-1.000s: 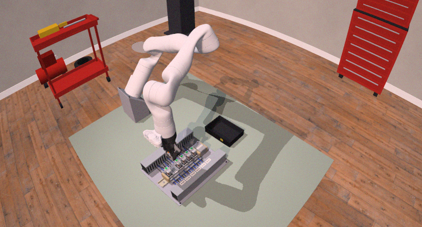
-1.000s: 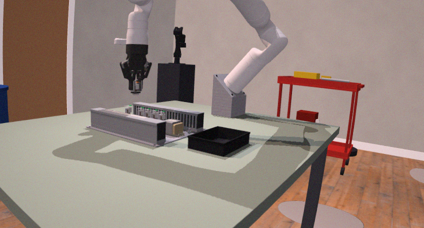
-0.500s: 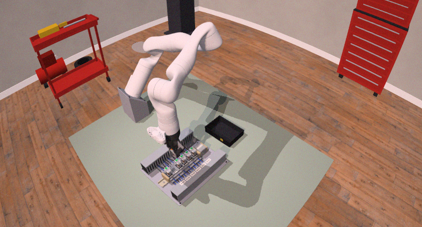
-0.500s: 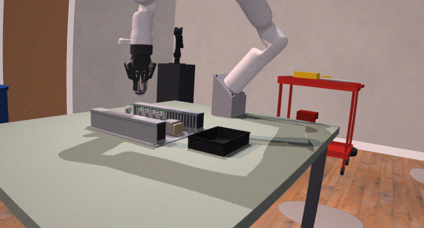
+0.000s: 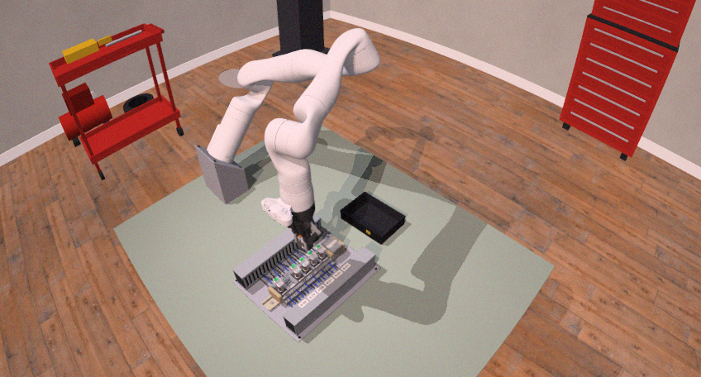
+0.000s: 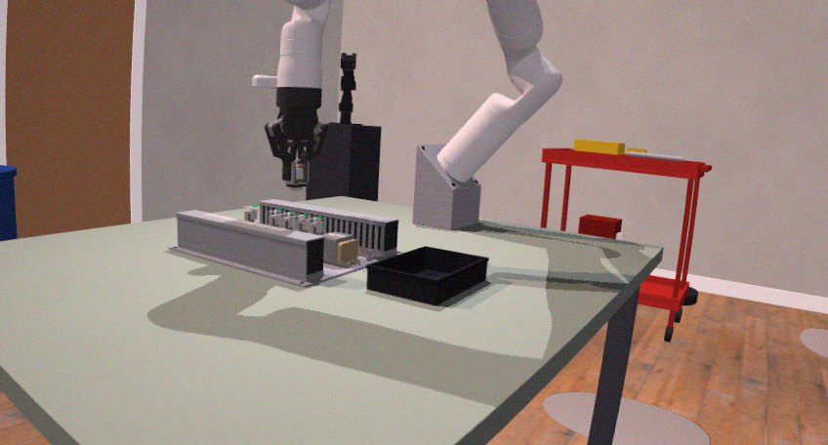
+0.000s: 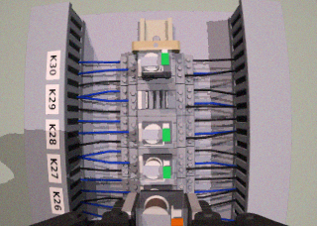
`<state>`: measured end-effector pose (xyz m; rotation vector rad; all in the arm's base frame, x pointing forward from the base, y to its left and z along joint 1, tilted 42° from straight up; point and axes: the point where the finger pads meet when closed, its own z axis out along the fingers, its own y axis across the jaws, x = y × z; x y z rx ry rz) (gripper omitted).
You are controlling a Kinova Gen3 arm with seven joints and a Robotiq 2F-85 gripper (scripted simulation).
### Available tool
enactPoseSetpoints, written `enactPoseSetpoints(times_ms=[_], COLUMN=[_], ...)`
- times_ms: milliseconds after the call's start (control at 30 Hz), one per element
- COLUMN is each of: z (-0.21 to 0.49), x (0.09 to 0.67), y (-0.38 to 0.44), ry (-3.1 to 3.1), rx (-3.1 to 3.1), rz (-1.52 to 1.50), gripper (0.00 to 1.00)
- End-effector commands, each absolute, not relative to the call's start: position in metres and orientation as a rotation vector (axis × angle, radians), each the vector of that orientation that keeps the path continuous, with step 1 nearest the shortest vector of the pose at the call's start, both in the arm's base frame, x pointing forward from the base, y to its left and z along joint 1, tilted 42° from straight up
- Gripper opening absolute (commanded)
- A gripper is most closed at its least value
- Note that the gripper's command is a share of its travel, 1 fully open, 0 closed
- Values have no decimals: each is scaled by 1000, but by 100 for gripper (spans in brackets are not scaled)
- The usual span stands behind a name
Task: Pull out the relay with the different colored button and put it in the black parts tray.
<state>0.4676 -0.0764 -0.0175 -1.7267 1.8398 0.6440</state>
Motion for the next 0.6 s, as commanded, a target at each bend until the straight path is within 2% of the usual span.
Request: enactPoseSetpoints(times_ms=[0,567], z=[2,73], x=[473,476], y=[-59,20], ry=[1822,1822], rx=[-1741,-1741], rz=[630,630], gripper=[0,0])
